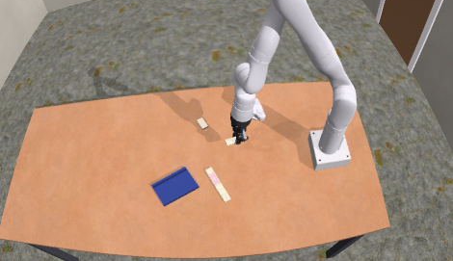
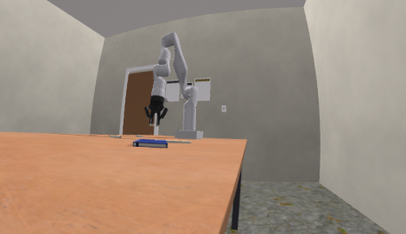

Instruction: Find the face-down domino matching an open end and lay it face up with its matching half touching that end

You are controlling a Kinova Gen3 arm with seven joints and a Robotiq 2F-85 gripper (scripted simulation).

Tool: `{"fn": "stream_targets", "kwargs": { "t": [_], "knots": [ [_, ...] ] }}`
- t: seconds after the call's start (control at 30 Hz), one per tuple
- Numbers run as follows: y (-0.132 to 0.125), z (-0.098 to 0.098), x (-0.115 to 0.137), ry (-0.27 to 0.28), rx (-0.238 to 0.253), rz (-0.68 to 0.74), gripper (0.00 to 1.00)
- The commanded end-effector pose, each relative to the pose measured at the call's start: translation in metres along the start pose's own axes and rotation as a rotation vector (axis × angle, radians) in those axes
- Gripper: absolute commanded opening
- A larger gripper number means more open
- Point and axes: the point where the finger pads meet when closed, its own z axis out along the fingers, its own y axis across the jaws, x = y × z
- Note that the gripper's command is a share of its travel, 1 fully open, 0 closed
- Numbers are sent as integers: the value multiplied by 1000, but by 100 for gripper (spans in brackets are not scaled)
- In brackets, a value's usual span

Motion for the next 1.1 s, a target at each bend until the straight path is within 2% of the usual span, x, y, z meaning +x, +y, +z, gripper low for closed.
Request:
{"fn": "stream_targets", "kwargs": {
  "t": [0.0,0.23,0.4,1.07],
  "knots": [
    [0,-16,-3,2,-5,0,31],
    [0,-38,-6,2,-5,0,31],
    [0,-46,-7,2,-5,0,31],
    [0,-48,-7,2,-6,1,31]
  ]
}}
